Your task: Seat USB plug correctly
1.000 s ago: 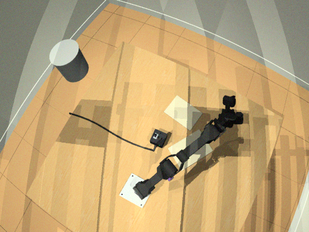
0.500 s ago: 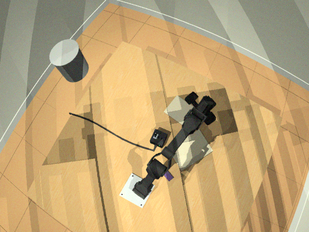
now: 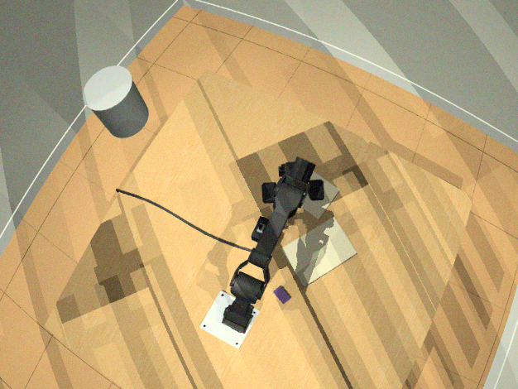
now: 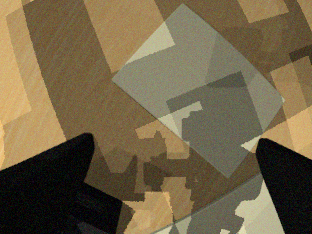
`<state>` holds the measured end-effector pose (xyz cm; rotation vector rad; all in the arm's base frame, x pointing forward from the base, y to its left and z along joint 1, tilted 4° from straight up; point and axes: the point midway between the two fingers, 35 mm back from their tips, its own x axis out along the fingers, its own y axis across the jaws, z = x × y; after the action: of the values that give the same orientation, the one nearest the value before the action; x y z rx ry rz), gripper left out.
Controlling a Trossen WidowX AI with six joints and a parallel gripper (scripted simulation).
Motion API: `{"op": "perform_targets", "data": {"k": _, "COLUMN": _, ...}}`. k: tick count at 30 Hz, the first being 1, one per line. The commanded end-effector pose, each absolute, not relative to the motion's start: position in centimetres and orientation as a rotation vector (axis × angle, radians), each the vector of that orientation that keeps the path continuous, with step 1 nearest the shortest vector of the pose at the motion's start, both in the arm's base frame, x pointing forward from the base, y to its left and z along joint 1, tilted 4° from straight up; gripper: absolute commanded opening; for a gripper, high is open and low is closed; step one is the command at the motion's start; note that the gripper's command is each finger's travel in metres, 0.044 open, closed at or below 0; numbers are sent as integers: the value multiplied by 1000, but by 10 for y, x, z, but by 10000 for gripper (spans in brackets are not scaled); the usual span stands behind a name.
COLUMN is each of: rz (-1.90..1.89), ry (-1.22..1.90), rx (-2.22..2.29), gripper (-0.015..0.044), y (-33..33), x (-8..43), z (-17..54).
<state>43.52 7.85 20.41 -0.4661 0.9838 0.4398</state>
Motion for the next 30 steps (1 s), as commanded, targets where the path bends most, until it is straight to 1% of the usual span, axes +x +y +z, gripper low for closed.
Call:
{"op": "perform_targets", "data": {"k": 1, "rz": 787, "ry": 1072, "rx": -910, "gripper": 440, "y": 107, "x": 366, "z": 191}}
{"op": "perform_targets", "data": {"k": 9, "rz": 1210, "ry": 1079, "rx": -1328, "gripper": 440, "y": 114, "x": 297, "z": 187}}
{"op": "perform_targets", "data": {"k": 30, "rz": 1218, "ry": 1078, "rx": -1334, "gripper": 440, "y": 114, "x": 295, "z": 184}}
